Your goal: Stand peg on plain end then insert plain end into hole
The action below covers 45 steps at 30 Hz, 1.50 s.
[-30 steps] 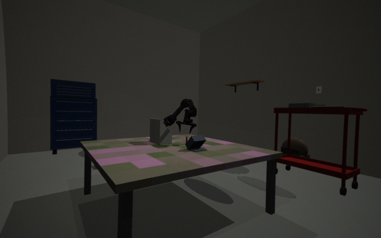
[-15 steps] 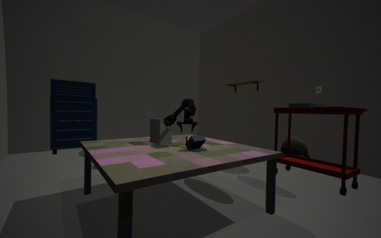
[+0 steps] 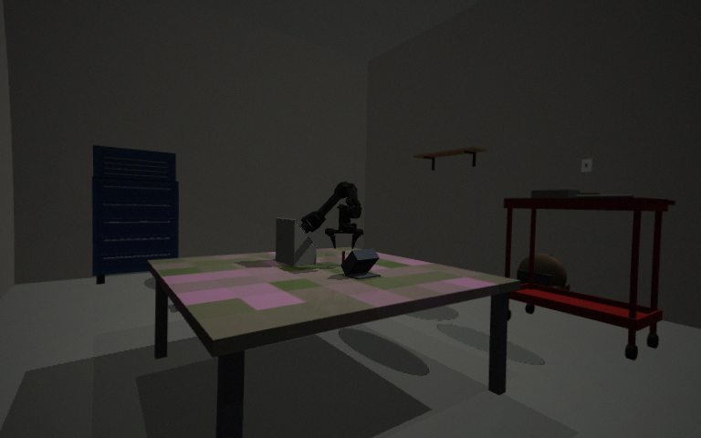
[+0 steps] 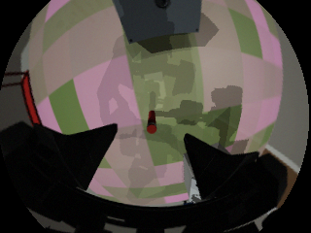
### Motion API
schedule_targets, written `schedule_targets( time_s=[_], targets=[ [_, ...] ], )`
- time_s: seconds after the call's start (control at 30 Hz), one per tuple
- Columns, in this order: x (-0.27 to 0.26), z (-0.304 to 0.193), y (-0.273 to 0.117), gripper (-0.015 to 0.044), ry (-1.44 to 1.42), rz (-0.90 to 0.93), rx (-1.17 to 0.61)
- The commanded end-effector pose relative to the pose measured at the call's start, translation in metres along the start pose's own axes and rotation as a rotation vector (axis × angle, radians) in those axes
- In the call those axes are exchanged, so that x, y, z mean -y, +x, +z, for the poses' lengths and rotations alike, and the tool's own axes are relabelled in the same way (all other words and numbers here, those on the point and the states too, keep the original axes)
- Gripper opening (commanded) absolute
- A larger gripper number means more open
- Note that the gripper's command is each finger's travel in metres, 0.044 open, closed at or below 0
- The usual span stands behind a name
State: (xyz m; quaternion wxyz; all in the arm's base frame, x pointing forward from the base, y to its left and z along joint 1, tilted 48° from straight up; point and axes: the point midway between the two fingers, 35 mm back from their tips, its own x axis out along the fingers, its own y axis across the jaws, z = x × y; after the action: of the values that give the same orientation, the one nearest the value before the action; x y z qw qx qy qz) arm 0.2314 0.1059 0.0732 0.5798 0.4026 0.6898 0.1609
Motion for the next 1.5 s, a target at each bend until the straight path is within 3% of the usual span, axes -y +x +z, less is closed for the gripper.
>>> schedule_targets(
  time_s=[0.0, 1.07, 1.47],
  targets=[
    [0.001, -0.001, 0.006, 0.0440, 0.007, 0.003, -0.004],
    [0.000, -0.003, 0.056, 0.0440, 0.007, 0.009, -0.007],
    [-0.002, -0.002, 0.053, 0.0125, 0.000, 0.009, -0.005]
  ],
)
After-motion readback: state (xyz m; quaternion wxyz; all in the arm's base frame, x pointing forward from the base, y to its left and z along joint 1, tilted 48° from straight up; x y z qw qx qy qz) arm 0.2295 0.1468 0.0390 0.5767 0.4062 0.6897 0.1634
